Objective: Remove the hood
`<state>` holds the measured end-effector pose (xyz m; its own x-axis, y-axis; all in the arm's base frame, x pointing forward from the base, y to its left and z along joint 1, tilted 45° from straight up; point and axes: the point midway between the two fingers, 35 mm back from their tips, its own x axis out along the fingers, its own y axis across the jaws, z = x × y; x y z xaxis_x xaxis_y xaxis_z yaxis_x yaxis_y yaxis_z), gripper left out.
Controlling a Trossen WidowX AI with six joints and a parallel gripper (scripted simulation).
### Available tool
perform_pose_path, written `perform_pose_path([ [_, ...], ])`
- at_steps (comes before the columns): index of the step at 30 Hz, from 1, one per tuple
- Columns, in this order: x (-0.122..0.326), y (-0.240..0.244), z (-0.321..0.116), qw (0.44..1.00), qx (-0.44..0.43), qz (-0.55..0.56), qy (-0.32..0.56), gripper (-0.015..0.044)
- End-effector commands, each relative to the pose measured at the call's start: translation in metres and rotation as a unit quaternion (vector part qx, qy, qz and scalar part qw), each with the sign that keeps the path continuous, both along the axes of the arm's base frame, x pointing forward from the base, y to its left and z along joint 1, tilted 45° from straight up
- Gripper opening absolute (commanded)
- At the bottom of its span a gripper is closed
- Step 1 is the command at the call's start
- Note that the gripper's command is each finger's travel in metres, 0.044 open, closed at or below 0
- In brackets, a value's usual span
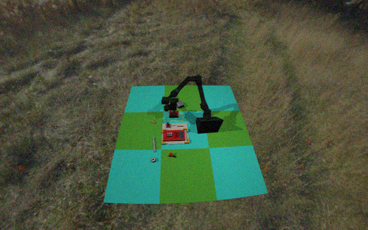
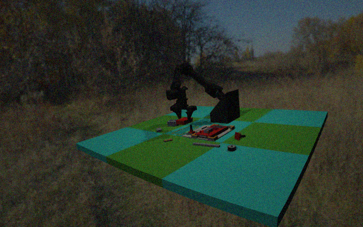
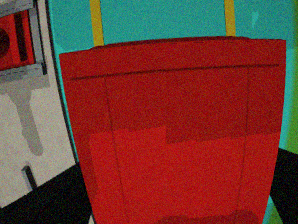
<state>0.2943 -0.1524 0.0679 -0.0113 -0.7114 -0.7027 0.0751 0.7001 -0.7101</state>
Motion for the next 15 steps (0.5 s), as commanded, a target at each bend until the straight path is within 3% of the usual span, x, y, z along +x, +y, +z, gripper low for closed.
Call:
perform_pose_path([
  [1, 0.0002, -0.0011, -0.0027, 1.0, 0.001, 0.003, 0.001, 0.0],
  [15, -0.0006, -0.0092, -0.0102, 1.0, 0.001, 0.003, 0.001, 0.0],
])
